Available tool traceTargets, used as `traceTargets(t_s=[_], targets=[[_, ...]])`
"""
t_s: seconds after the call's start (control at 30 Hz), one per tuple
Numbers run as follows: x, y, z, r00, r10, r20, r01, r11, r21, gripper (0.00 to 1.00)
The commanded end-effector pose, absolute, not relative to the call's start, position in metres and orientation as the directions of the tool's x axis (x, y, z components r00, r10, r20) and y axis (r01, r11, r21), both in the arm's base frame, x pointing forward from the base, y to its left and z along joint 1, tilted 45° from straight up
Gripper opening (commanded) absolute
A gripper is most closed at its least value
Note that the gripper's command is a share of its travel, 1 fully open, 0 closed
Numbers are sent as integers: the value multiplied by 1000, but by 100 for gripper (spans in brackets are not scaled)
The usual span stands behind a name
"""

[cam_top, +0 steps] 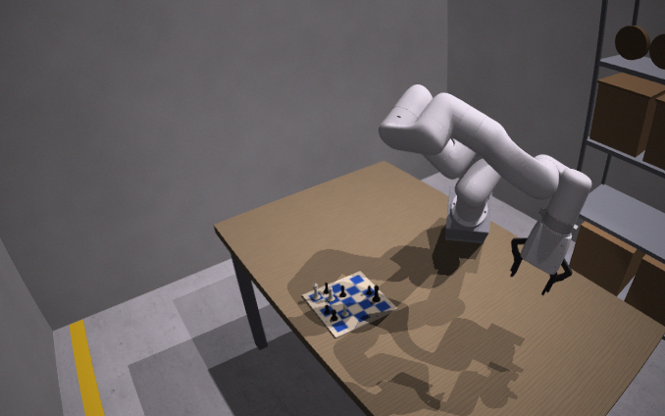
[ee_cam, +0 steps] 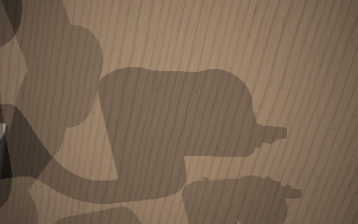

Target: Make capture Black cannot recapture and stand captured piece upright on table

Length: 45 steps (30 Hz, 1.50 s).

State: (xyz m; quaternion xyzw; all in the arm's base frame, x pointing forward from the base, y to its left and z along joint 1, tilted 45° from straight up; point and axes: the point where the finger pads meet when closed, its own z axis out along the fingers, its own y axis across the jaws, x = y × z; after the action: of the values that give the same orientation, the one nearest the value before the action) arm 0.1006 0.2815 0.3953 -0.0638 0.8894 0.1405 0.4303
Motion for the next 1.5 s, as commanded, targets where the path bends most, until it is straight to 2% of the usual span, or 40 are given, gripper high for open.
traceTargets(t_s=[0.0, 0.7, 1.2, 1.47], targets=[[100, 282, 397, -621, 9, -784, -236, 951, 198, 100], [102, 283, 397, -625, -15, -780, -244, 953, 177, 100], [151, 299, 391, -658, -382, -648, -395, 909, -135, 100], [171, 302, 386, -654, -491, -576, -452, 864, -224, 100]])
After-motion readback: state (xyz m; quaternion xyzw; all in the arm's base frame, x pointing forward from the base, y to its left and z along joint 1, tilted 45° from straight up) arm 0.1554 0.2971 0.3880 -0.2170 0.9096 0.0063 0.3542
